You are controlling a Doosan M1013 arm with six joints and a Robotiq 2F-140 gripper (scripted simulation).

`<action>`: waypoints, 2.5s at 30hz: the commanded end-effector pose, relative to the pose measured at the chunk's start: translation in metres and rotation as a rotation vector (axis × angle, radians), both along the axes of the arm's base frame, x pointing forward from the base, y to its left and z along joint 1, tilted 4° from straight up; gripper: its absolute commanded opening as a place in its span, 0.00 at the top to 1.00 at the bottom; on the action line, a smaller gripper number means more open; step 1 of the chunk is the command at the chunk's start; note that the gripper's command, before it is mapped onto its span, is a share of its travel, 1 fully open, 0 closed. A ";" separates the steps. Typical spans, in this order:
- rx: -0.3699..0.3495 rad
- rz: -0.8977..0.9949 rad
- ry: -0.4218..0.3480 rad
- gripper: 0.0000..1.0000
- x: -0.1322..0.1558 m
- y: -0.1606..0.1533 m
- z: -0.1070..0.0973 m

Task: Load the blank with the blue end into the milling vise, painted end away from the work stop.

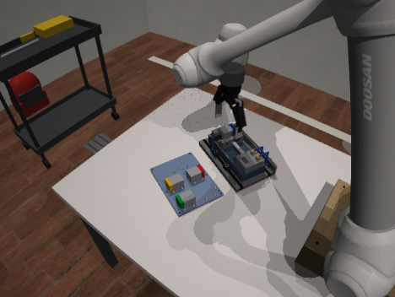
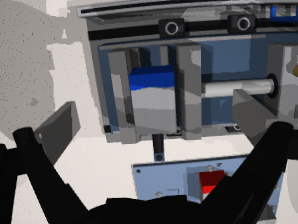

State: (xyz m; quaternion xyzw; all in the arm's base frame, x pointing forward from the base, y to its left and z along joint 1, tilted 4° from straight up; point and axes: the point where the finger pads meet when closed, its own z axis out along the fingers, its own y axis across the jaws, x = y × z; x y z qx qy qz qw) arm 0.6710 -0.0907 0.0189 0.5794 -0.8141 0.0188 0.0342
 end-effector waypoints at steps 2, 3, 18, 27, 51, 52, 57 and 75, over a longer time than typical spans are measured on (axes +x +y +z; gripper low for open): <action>0.000 0.000 0.000 0.00 0.000 0.000 0.001; 0.000 0.000 0.000 0.00 0.000 0.000 0.001; 0.000 0.000 0.000 0.00 0.000 0.000 0.003; 0.000 0.000 0.000 0.00 0.000 0.000 0.005; 0.000 0.000 0.000 0.00 0.000 0.001 0.009; 0.000 0.000 0.000 0.00 0.000 0.001 0.009; 0.000 0.000 0.000 0.00 0.000 0.001 0.010; 0.000 0.000 0.000 0.00 0.000 0.001 0.013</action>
